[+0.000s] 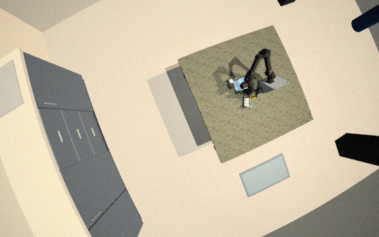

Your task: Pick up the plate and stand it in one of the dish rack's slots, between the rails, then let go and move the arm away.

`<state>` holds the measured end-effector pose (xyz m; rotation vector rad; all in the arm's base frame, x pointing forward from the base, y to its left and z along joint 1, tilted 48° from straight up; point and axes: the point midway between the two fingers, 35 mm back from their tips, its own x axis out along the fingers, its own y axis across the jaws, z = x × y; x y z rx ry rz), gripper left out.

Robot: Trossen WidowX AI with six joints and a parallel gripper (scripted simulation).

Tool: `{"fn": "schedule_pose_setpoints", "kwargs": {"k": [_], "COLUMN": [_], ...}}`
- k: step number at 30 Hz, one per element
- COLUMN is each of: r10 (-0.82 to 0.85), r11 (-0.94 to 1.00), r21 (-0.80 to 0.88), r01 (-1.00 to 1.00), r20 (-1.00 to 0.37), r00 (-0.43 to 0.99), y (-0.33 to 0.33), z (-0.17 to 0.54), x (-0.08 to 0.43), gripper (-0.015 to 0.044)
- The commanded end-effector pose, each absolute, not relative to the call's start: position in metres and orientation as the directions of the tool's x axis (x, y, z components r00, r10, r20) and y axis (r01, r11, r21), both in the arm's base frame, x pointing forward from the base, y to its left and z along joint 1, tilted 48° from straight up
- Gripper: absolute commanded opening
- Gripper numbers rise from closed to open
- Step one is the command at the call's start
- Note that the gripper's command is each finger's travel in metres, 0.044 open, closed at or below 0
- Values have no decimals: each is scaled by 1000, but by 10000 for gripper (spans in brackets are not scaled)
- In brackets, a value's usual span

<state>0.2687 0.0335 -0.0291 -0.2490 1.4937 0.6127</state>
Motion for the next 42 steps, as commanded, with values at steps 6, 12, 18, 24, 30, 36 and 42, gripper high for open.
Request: {"fn": "schedule_pose_setpoints", "kwargs": {"k": [6,12,18,24,30,36,42], "r10": [341,402,452,490,520,534,534], "r11": [702,614,526,438,351,299,299], "r21": [200,140,43,-87,-238,-332,-332], "r01": [-683,-776,-850,-895,-906,-895,-895], "r20": [-937,-903,-860,-811,-755,-719,-719], "r00": [76,155,236,319,399,445,445], "y": [26,20,14,7,0,-3,-3], "z": [-29,-27,-25,-21,-16,-13,-13], "x": [272,274,275,275,274,273,273], "gripper": [0,0,0,0,0,0,0]}}
